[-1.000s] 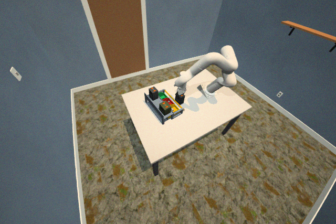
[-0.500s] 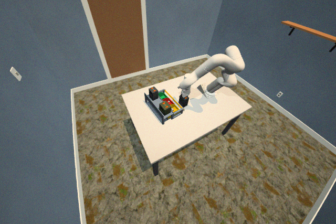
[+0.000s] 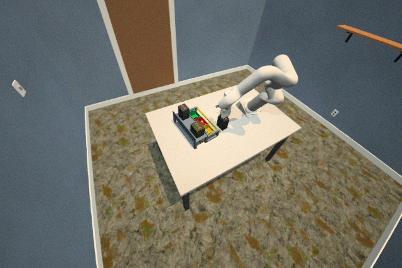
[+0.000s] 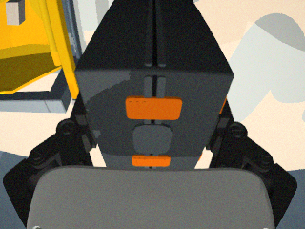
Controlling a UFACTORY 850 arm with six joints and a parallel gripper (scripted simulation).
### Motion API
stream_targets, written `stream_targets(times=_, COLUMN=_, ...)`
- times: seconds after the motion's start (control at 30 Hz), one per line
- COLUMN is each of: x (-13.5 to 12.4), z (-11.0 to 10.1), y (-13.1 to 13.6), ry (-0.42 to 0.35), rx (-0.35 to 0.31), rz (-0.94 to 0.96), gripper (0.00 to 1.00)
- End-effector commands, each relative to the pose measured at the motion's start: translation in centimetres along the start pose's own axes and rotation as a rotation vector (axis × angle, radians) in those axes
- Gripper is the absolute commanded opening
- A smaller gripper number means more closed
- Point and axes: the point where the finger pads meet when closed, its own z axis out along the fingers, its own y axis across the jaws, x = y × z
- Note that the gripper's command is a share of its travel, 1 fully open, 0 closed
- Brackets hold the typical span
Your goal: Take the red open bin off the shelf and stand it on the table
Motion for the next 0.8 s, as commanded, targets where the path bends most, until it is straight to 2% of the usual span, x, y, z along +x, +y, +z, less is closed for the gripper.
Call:
stream_targets(times=0.0, x=-0.1, z=-0.1, y=-0.1, ry=0.001, rx=0.002, rz=0.000, gripper=0.00)
stream_targets(times=0.77, x=1.1, z=-0.1, y=-0.4, ry=0.001, rx=0.002, rz=0.000, gripper=0.00)
